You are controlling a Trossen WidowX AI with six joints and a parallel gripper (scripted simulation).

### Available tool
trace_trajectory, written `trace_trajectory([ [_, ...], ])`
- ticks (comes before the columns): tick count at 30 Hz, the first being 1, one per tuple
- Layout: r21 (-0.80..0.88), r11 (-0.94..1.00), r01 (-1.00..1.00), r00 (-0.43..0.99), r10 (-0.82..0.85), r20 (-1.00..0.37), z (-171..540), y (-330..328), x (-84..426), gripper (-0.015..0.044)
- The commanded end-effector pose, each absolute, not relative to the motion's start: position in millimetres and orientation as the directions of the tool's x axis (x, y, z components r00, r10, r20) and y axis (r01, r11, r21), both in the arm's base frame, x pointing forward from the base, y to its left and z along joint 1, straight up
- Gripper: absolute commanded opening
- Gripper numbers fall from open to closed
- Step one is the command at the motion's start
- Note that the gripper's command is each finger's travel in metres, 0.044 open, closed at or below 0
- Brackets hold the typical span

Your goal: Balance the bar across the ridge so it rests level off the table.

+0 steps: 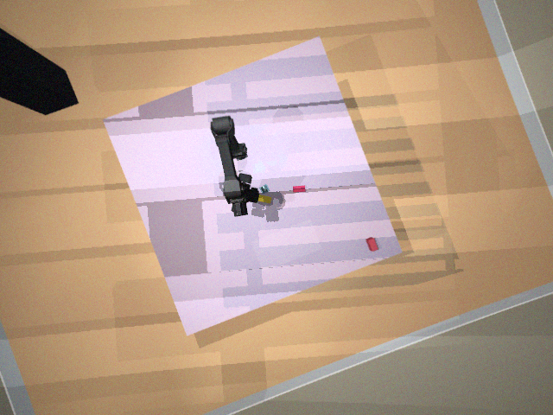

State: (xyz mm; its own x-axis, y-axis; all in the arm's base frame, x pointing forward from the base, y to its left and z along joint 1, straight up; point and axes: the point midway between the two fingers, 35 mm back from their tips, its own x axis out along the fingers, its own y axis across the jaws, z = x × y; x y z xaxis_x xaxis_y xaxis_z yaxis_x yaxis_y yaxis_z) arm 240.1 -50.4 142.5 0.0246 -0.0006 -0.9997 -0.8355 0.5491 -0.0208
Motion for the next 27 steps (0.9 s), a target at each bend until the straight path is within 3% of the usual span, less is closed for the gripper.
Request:
trace_trajectory([
  [1, -0.020, 0.429, -0.903, 0.021, -0.003, -1.000, 142.3, -33.8, 238.0, 0.0000],
  [16, -0.021, -0.089, -0.996, 0.021, 0.002, -1.000, 142.4, 22.3, 233.2, 0.0000],
  [27, -0.021, -0.137, -0.990, 0.021, 0.002, -1.000, 134.0, 27.3, 239.3, 0.0000],
])
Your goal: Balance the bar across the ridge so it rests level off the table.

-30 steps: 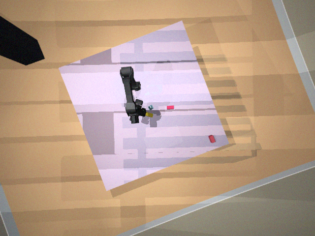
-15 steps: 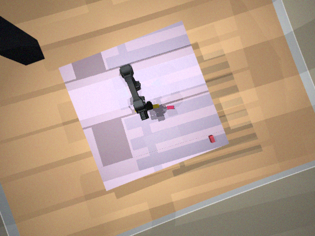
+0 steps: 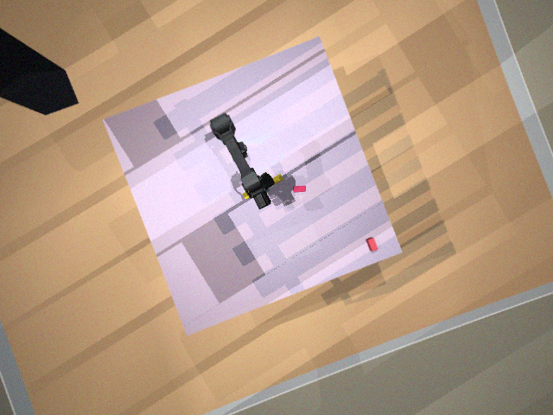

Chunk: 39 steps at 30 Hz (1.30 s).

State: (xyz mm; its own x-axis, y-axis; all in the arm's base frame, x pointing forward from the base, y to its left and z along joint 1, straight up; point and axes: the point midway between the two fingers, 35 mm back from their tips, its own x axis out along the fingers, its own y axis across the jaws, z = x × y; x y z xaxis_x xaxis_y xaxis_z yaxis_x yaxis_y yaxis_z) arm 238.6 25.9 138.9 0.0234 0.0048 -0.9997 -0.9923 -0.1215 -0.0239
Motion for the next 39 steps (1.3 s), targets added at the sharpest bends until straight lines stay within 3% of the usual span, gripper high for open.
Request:
trace_trajectory([
  [1, -0.021, -0.137, -0.990, 0.021, 0.002, -1.000, 132.4, 27.6, 239.6, 0.0000],
  [39, -0.021, -0.140, -0.990, 0.021, 0.002, -1.000, 99.3, 27.1, 243.5, 0.0000],
])
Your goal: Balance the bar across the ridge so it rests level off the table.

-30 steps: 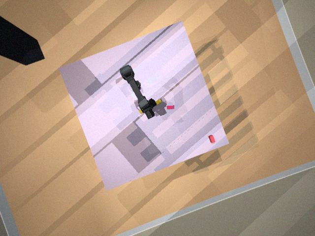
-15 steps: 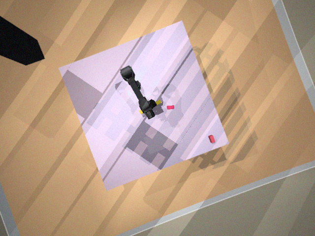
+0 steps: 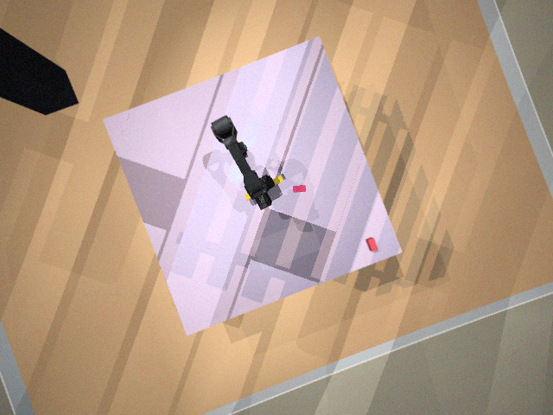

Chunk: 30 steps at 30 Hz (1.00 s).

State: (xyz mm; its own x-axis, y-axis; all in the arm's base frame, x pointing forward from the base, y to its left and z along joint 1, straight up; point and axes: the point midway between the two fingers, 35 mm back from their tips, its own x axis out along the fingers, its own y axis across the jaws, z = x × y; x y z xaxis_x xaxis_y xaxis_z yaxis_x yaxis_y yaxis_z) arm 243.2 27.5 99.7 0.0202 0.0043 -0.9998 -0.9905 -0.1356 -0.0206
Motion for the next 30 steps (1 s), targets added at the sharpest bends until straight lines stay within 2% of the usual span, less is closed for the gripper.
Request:
trace_trajectory([
  [1, -0.021, -0.140, -0.990, 0.021, 0.002, -1.000, 99.2, 27.1, 243.5, 0.0000],
  [30, -0.021, -0.140, -0.990, 0.021, 0.002, -1.000, 96.7, 27.2, 243.5, 0.0000],
])
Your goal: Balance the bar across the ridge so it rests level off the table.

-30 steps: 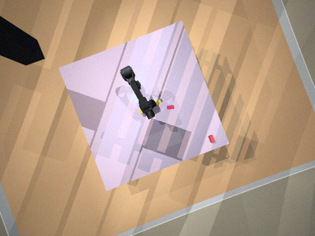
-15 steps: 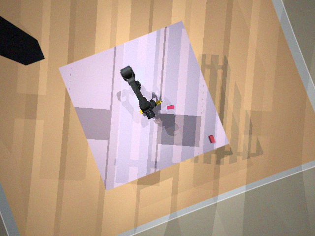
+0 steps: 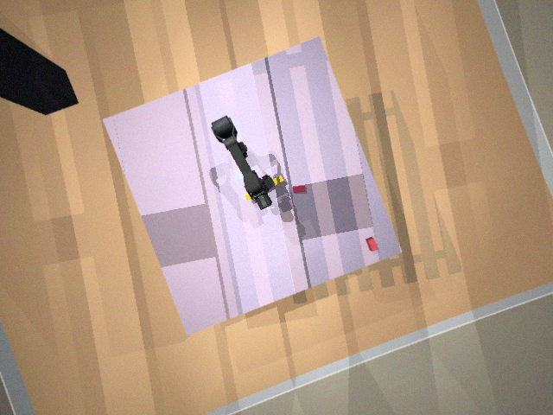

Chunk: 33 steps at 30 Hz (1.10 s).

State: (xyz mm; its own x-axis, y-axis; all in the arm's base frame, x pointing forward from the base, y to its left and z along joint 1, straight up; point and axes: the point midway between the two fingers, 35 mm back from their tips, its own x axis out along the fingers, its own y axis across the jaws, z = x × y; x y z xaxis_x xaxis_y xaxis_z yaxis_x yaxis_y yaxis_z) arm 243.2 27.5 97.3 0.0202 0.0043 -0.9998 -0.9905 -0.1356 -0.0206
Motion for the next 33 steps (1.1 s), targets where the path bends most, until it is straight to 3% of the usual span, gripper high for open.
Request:
trace_trajectory([
  [1, -0.021, -0.140, -0.990, 0.021, 0.002, -1.000, 96.7, 27.2, 243.5, 0.0000],
  [33, -0.021, -0.140, -0.990, 0.021, 0.002, -1.000, 94.0, 27.3, 243.5, 0.0000],
])
